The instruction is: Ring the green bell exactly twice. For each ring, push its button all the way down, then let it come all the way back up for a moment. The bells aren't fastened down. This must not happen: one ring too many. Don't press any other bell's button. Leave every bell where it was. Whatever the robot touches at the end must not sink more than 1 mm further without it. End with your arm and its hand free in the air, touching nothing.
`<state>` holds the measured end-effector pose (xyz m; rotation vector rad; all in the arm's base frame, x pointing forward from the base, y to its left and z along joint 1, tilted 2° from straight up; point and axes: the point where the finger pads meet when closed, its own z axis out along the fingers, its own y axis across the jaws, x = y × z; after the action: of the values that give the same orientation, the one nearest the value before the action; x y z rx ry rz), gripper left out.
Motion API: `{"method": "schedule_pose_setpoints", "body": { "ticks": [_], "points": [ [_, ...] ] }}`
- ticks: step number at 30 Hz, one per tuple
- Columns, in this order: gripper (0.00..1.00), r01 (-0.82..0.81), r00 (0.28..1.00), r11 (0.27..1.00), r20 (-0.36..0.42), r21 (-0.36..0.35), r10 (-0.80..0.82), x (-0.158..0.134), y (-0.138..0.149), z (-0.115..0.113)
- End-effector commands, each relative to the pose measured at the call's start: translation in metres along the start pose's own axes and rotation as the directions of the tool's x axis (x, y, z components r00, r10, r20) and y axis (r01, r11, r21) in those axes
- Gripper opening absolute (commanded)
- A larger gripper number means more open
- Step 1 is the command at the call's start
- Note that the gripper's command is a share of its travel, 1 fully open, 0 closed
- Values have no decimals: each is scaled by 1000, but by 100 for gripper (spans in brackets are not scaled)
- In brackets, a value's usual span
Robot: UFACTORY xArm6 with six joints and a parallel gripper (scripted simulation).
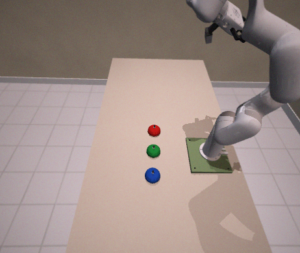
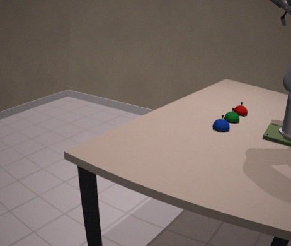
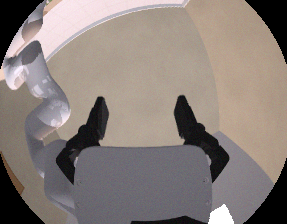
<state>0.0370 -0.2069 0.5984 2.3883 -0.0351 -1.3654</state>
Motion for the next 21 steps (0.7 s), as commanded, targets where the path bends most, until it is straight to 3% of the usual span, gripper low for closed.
{"method": "schedule_pose_setpoints", "body": {
  "ticks": [1,2,4,5,6,7,8,9,10,11,12,13,14,15,16,17,18,19,21],
  "points": [
    [100,183,980,974,-56,-137,-192,64,19,-14],
    [100,258,958,947,-75,-192,-276,88,20,-22],
    [100,258,958,947,-75,-192,-276,88,20,-22],
    [100,335,926,909,-92,-250,-366,123,18,-33],
    [100,335,926,909,-92,-250,-366,123,18,-33],
    [100,407,883,860,-106,-308,-456,155,13,-43],
    [100,407,883,860,-106,-308,-456,155,13,-43],
    [100,474,830,801,-118,-365,-545,180,5,-51],
    [100,474,830,801,-118,-365,-545,188,4,-53],
    [100,534,766,734,-127,-420,-630,212,-7,-61],
    [100,534,766,734,-127,-420,-630,222,-9,-64],
    [100,583,694,661,-134,-472,-708,243,-22,-71],
    [100,583,694,661,-134,-472,-708,255,-26,-74],
    [100,622,614,585,-139,-521,-777,273,-40,-79],
    [100,622,614,585,-139,-521,-777,287,-46,-83],
    [100,649,530,509,-143,-566,-836,301,-61,-87],
    [100,649,530,509,-143,-566,-836,315,-68,-91],
    [100,666,444,435,-147,-606,-884,328,-84,-95],
    [100,666,444,435,-147,-606,-884,328,-84,-95]
  ]
}}
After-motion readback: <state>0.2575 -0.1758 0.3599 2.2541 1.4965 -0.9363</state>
